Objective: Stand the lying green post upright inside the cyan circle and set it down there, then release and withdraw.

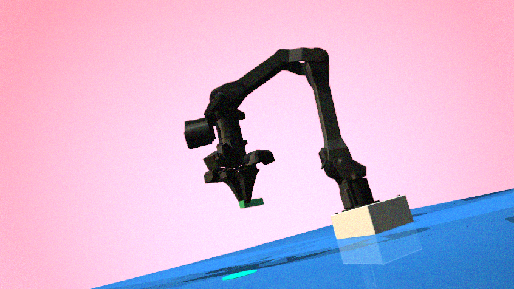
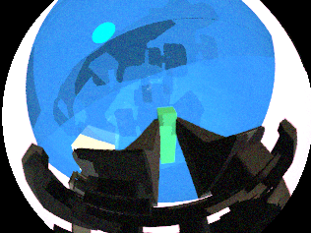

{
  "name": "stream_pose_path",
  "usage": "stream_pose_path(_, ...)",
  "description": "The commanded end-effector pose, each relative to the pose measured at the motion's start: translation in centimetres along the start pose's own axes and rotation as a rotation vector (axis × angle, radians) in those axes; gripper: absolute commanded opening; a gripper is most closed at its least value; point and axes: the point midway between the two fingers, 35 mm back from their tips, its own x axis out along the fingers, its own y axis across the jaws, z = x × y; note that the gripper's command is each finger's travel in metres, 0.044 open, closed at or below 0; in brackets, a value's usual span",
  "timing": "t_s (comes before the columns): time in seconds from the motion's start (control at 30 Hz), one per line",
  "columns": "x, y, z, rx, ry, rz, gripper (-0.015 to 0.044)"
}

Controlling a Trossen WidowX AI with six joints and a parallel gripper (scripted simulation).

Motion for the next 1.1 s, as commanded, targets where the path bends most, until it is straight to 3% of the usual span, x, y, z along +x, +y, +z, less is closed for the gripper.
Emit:
stream_pose_path(0.0, -0.2, 0.2, 1.1, -0.028, -0.009, 0.005, 0.0023)
stream_pose_path(1.07, -1.2, 3.6, 8.6, -0.355, -0.020, 0.014, 0.0023)
